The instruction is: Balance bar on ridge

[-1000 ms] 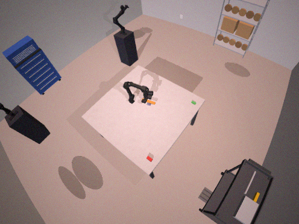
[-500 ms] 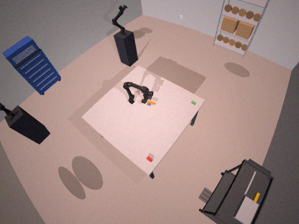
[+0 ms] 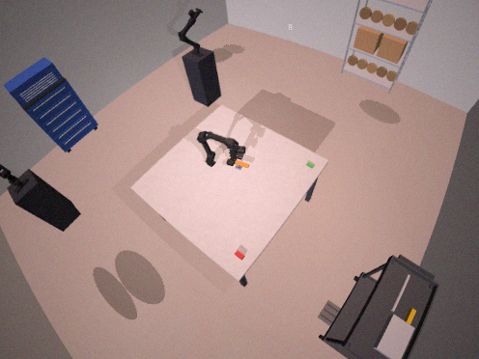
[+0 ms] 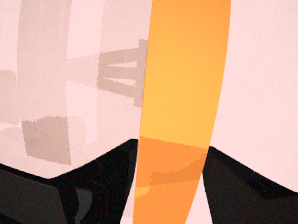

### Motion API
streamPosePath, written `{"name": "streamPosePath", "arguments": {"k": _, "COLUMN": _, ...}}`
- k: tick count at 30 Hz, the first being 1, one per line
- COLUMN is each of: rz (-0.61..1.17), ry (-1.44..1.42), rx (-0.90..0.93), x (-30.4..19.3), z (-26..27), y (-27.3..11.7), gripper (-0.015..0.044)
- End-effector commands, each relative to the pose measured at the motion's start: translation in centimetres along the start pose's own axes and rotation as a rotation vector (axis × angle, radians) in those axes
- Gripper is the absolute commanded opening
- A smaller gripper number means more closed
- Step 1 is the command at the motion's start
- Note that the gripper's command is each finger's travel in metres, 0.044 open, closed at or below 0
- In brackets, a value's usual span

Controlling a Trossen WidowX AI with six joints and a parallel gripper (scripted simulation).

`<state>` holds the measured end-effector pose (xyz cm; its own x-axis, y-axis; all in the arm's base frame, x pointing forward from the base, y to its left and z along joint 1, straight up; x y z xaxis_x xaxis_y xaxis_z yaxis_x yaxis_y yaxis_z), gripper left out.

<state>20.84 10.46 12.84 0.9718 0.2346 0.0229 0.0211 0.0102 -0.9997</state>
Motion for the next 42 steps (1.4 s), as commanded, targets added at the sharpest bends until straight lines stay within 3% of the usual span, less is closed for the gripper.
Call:
{"name": "streamPosePath", "arguments": {"k": 1, "rz": 0.0, "ry": 0.0, "rx": 0.0, "x": 0.0, "z": 0.0, "y": 0.0, "gripper": 0.0173}}
{"name": "streamPosePath", "arguments": {"k": 15, "rz": 0.0, "ry": 0.0, "rx": 0.0, "x": 0.0, "z": 0.0, "y": 0.0, "gripper": 0.0185}}
{"name": "streamPosePath", "arguments": {"k": 25, "rz": 0.0, "ry": 0.0, "rx": 0.0, "x": 0.0, "z": 0.0, "y": 0.0, "gripper": 0.044}}
{"name": "streamPosePath", "arguments": {"k": 29, "rz": 0.0, "ry": 0.0, "rx": 0.0, "x": 0.1, "z": 0.0, "y": -0.7, "gripper": 0.044}}
{"name": "streamPosePath", "arguments": {"k": 37, "rz": 0.0, "ry": 0.0, "rx": 0.001, "x": 0.1, "z": 0.0, "y": -9.3, "gripper": 0.044}}
{"name": "streamPosePath", "arguments": {"k": 42, "rz": 0.0, "ry": 0.0, "rx": 0.001, "x": 0.0, "z": 0.0, "y": -10.0, "gripper": 0.044}}
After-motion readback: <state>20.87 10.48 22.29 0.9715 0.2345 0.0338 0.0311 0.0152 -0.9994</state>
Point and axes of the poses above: the point midway between the two fingers, 35 mm back from their tips, its own y axis out along the fingers, its own z axis across the jaws, x = y × z, the point moved 2 cm from there along -y, back along the fingers, and after that the axes turned 1 degree about y, right-handed, at the moved point
